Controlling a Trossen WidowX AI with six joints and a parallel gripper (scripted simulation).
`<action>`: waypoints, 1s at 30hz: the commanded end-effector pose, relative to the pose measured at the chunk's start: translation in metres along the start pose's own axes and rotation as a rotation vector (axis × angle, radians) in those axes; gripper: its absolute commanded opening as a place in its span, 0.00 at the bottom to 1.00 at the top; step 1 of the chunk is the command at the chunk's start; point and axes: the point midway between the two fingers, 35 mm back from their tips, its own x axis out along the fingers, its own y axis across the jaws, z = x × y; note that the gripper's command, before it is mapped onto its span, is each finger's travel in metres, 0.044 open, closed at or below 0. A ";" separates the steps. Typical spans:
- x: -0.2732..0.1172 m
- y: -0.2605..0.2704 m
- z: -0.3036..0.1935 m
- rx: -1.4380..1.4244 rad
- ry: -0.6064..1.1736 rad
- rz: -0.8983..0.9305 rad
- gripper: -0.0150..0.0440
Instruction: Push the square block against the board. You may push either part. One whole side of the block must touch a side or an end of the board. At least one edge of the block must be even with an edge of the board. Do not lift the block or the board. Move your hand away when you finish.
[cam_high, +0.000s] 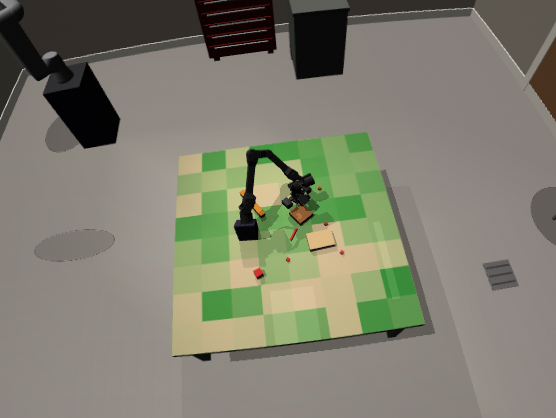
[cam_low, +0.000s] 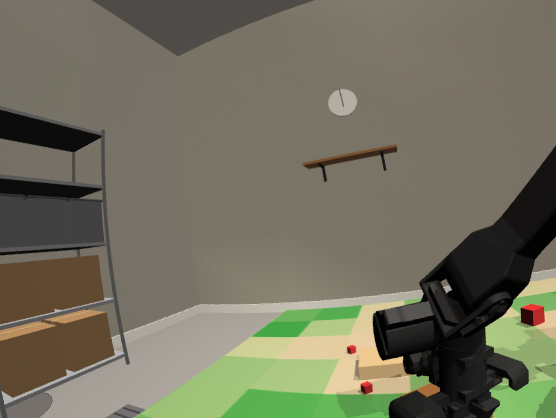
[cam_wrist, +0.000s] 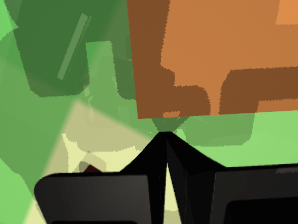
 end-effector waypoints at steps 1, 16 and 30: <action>0.000 0.001 0.006 -0.002 -0.005 0.001 0.25; 0.000 0.002 0.026 -0.003 -0.007 0.000 0.25; 0.000 0.003 0.044 -0.003 -0.008 -0.001 0.25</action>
